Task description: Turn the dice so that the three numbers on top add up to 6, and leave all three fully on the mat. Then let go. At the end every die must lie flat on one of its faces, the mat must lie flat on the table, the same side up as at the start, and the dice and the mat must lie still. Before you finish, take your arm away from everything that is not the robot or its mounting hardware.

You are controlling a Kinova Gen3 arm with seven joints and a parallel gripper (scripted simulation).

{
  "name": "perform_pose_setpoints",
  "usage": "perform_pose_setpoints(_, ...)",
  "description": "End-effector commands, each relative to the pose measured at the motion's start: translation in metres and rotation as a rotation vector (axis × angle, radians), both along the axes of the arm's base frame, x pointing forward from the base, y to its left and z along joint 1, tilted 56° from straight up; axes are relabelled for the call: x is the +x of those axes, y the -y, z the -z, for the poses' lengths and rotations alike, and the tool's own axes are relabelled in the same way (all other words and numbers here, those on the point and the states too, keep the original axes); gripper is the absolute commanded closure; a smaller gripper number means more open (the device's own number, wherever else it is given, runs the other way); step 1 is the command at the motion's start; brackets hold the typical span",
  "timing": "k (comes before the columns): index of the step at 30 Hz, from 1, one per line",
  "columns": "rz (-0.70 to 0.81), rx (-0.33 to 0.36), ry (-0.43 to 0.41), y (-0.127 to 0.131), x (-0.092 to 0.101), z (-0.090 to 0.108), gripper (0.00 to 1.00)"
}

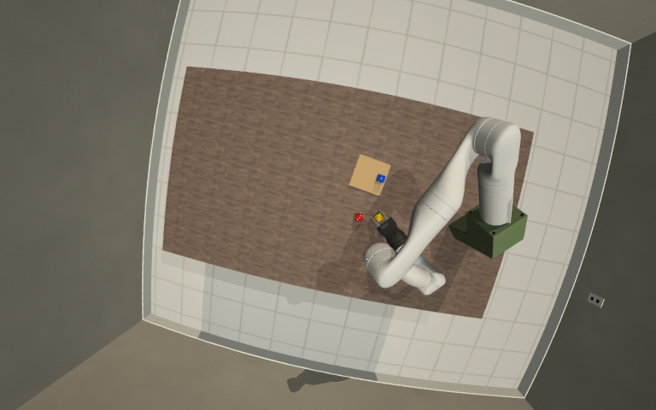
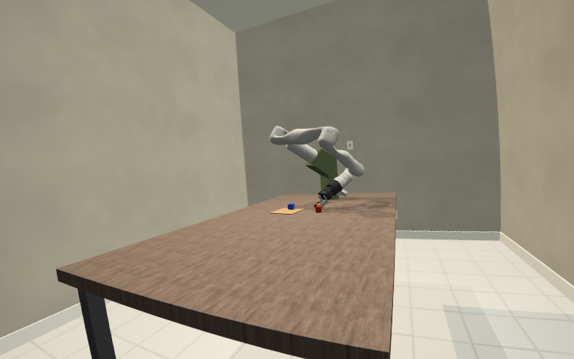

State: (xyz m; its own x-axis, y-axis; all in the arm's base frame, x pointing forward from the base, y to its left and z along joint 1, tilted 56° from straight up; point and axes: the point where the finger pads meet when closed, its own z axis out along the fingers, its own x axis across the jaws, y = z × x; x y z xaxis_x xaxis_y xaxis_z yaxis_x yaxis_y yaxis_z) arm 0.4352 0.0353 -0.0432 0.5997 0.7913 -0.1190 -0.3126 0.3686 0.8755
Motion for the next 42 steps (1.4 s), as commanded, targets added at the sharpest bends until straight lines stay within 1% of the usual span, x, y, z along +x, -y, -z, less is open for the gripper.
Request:
perform_pose_setpoints(1, -0.001, 0.001, 0.0, -0.0007, 0.0, -0.0002, 0.25)
perform_pose_setpoints(2, -0.001, 0.001, 0.0, -0.0007, 0.0, -0.0002, 0.25)
perform_pose_setpoints(3, -0.001, 0.001, 0.0, -0.0007, 0.0, -0.0002, 0.19)
perform_pose_setpoints(5, -0.001, 0.001, 0.0, -0.0007, 0.0, -0.0002, 0.19)
perform_pose_setpoints(6, -0.001, 0.001, 0.0, -0.0007, 0.0, -0.0002, 0.13)
perform_pose_setpoints(42, -0.001, 0.001, 0.0, -0.0007, 0.0, -0.0002, 0.13)
